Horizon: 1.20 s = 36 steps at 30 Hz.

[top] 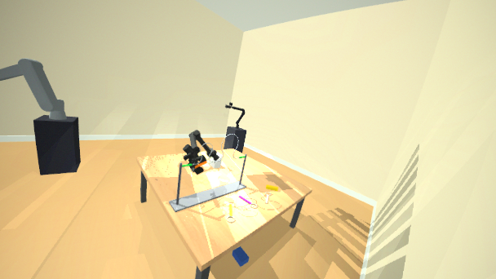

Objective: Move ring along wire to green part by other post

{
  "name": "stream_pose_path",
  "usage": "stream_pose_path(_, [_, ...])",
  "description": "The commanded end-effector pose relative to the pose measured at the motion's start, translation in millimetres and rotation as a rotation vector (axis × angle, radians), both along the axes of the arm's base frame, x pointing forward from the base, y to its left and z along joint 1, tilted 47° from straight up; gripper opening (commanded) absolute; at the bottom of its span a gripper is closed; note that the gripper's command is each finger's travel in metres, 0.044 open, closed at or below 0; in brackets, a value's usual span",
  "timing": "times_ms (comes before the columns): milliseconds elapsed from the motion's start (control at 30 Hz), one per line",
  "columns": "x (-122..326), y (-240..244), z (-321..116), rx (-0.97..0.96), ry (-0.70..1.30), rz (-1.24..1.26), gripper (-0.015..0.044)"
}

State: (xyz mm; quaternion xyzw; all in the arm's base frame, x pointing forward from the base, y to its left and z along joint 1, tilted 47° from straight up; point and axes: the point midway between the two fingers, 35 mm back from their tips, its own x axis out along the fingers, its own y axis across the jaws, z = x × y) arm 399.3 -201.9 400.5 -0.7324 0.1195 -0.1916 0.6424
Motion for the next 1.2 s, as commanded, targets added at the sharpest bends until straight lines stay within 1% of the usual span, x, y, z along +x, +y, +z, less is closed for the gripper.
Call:
stream_pose_path(0, [-1,-1,-16,0.108,0.006,-0.010,-0.0150])
stream_pose_path(667, [-5,16,-85,0.567,0.036,-0.032,-0.0150])
stream_pose_path(1000, [-7,31,-109,0.727,0.046,-0.040,-0.0150])
stream_pose_path(1167, [-8,38,-118,0.777,0.050,-0.042,-0.0150])
